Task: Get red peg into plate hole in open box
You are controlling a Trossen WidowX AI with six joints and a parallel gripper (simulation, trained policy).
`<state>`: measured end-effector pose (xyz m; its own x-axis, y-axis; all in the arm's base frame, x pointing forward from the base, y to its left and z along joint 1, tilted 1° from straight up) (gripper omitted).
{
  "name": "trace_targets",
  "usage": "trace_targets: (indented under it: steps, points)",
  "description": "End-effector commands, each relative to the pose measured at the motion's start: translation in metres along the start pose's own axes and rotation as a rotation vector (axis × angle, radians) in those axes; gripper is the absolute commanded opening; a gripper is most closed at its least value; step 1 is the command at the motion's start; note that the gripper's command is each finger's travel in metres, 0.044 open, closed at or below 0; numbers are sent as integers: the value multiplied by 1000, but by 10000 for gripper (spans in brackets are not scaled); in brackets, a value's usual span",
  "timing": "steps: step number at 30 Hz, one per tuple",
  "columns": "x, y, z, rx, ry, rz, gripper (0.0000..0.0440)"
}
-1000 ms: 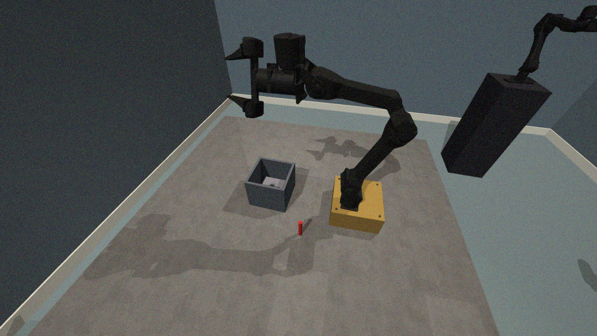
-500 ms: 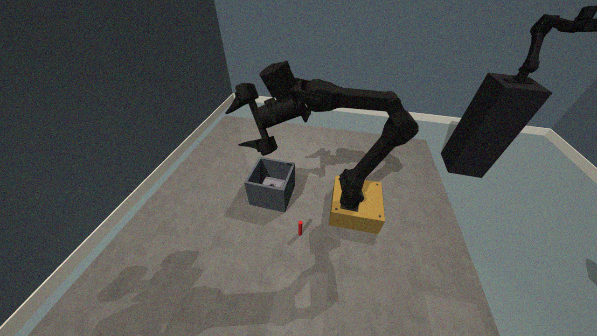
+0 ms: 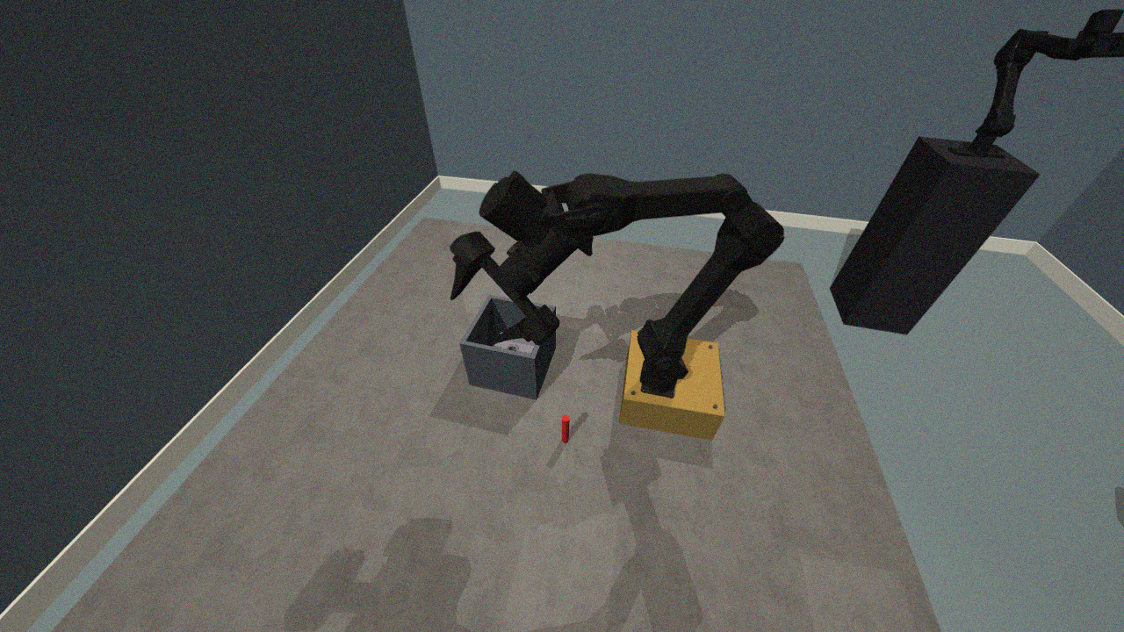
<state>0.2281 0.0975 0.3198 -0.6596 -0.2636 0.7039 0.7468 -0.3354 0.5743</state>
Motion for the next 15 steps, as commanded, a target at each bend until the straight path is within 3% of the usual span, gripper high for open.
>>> trace_targets:
  steps: [1,15]
  points:
    - [-7,-16,-1,8,-18,96,434]
    - [-27,-65,-8,98,-113,413,440]
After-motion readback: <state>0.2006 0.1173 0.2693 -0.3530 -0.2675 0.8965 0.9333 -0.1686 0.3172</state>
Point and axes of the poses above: the point midway between the two fingers, 35 mm back from their tips, its own x axis back along the fingers, its own y axis across the jaws, z = x × y, the point moved 9 cm from there along x, back along the fingers, and after that the axes turned 2 degrees about -x, right-handed, at the moved point
